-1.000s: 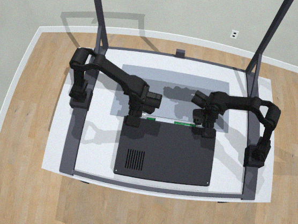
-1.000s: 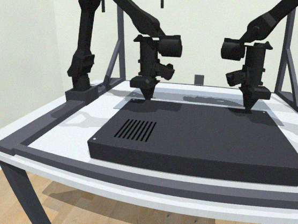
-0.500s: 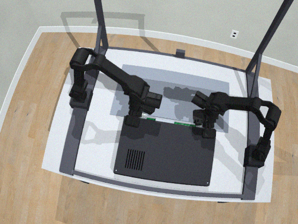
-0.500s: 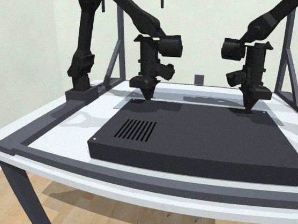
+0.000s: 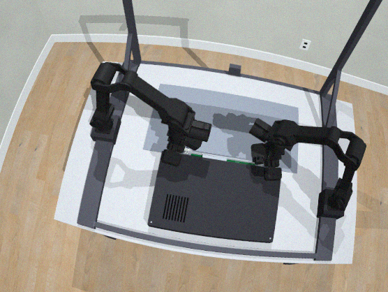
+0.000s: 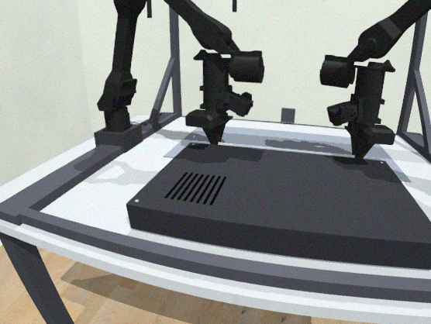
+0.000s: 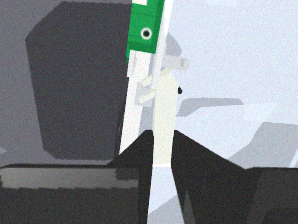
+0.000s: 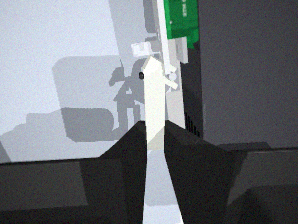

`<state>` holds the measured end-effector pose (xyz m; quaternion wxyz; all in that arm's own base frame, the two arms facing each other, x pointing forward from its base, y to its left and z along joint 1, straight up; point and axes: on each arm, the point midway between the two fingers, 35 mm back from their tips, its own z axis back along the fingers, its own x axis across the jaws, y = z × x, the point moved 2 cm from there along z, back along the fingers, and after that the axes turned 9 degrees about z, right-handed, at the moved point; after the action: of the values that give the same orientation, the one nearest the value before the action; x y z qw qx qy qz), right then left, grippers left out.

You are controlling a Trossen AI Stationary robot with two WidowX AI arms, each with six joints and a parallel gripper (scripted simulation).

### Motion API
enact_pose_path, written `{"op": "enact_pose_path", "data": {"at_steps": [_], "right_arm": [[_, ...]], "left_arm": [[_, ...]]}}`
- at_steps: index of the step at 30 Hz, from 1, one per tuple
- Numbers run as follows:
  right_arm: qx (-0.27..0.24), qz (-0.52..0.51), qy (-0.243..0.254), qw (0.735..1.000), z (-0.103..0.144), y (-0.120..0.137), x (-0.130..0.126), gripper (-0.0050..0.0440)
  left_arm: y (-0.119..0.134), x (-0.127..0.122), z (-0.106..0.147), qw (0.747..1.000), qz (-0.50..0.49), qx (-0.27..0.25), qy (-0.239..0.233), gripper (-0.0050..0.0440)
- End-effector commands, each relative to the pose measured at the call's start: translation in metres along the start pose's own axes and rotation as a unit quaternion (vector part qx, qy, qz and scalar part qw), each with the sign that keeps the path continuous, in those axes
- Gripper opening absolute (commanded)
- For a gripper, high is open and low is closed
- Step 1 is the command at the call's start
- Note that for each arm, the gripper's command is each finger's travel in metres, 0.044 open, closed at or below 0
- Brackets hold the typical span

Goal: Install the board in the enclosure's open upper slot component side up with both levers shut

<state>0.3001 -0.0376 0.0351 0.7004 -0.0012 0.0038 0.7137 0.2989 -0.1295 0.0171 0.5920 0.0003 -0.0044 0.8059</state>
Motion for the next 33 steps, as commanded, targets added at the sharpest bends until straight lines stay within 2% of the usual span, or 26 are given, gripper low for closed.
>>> {"op": "enact_pose_path", "data": {"at_steps": [1, 33], "right_arm": [[-0.003, -0.015, -0.001, 1.000, 0.0043, -0.0012, -0.0019, 0.0008], [-0.003, -0.047, -0.002, 0.999, 0.0044, -0.0024, 0.0008, 0.0008]], "left_arm": [[0.0026, -0.0022, 0.0061, 1.000, 0.009, -0.001, 0.007, 0.0007], [0.0008, -0.0060, 0.0043, 0.999, 0.042, 0.000, 0.007, 0.0007]]}}
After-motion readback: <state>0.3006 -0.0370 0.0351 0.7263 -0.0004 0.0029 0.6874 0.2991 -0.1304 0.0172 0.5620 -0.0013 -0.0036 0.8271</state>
